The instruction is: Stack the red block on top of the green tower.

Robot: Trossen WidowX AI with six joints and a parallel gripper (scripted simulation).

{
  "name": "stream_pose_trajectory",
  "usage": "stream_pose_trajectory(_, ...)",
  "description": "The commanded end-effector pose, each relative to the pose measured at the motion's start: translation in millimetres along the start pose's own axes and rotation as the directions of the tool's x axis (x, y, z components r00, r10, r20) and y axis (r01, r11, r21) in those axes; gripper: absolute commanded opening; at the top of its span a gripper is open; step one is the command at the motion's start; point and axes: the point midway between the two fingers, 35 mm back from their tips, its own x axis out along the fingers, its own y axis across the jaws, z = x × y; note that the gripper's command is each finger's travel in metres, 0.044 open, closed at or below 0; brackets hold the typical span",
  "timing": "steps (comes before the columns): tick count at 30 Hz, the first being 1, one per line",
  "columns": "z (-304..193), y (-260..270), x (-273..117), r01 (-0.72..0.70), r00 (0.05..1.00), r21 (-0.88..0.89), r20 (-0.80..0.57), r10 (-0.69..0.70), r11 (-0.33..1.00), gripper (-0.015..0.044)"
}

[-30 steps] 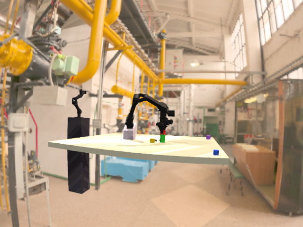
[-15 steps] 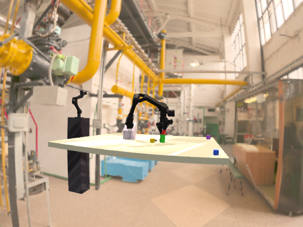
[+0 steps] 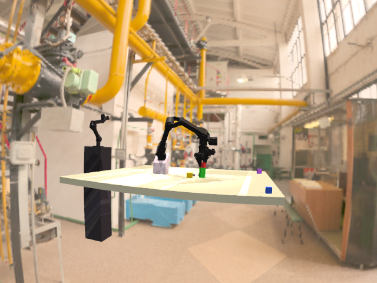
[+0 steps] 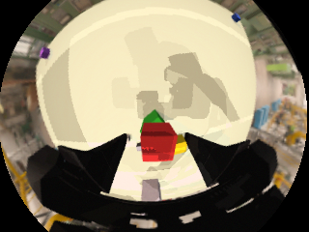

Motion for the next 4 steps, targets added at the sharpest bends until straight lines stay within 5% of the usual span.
stream_pose_trajectory(1,-0.2,0.0,0.2,0.0,1.0,0.0,-0.001,0.0,1.0,0.044)
stream_pose_trajectory(4,-0.2,0.0,0.2,0.0,1.0,0.0,-0.001,0.0,1.0,0.044)
